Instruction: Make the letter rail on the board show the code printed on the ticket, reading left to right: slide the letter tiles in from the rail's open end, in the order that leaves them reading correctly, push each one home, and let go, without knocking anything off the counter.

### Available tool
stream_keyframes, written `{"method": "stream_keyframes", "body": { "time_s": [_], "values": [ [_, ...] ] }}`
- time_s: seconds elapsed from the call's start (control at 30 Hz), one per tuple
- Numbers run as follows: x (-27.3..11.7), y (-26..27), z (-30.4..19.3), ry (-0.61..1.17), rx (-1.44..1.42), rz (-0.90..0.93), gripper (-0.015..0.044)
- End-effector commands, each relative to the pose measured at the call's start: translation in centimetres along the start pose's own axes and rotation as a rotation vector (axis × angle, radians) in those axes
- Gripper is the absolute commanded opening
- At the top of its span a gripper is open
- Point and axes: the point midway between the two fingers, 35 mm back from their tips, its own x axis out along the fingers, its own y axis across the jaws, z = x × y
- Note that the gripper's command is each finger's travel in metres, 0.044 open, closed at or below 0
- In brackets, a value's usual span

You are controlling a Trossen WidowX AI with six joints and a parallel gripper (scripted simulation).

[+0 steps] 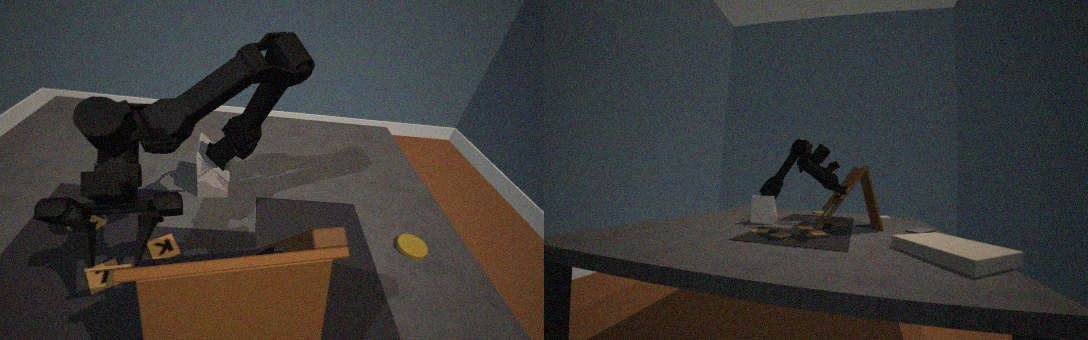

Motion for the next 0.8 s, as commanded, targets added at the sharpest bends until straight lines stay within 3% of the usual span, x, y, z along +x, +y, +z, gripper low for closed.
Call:
{"method": "stream_keyframes", "body": {
  "time_s": [0.0,0.77],
  "values": [
    [0.0,0.2,-0.2,0.002,0.007,-0.004,0.0000],
    [0.0,1.4,-0.2,0.002,0.008,-0.004,0.0000]
  ]
}}
